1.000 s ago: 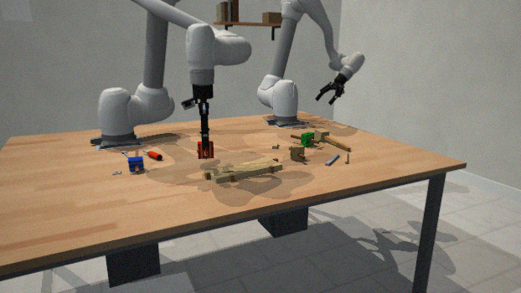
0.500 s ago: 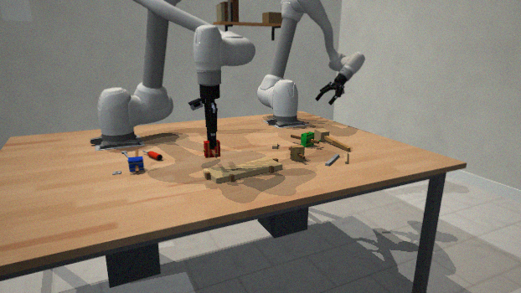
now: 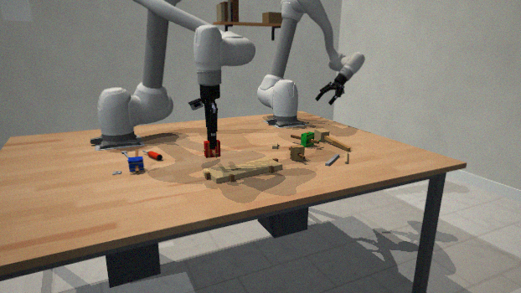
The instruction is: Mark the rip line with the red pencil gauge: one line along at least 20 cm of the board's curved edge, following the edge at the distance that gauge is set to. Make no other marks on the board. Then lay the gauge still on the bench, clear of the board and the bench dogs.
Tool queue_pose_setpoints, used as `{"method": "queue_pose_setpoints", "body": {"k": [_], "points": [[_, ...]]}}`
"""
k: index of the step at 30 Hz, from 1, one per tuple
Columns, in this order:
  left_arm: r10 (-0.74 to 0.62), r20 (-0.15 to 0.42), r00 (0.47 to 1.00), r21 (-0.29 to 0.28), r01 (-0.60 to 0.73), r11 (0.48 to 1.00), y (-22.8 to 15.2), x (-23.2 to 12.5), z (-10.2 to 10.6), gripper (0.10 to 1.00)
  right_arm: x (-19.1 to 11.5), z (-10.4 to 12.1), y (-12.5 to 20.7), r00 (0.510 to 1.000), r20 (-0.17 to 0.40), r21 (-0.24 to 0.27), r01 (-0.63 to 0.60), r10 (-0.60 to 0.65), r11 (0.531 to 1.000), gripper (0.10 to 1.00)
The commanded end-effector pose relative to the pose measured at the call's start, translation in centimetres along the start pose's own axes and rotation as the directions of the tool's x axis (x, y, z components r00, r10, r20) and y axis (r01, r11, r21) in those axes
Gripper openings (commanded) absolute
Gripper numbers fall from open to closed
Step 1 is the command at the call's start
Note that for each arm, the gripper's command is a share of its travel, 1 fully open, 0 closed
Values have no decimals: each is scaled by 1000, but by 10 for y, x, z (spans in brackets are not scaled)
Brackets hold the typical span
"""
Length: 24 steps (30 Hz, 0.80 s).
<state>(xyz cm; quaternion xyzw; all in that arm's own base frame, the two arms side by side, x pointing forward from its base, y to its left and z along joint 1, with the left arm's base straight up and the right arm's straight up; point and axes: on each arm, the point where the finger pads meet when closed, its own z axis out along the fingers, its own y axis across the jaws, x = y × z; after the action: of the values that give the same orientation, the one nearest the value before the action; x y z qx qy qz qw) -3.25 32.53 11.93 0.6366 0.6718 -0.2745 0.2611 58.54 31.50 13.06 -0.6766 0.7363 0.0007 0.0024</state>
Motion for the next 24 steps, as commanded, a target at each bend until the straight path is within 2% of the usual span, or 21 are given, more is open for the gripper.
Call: {"method": "queue_pose_setpoints", "body": {"k": [1, 24], "points": [[-2, 8, 1000, 0, 2, 1000, -3, -4, 2, 1000, -3, 1, 1, 1000, 5, -1, 6, -6, 1000, 99], [-2, 8, 1000, 0, 2, 1000, -3, -4, 2, 1000, -3, 17, 3, 1000, 4, -5, 6, -6, 1000, 99]]}}
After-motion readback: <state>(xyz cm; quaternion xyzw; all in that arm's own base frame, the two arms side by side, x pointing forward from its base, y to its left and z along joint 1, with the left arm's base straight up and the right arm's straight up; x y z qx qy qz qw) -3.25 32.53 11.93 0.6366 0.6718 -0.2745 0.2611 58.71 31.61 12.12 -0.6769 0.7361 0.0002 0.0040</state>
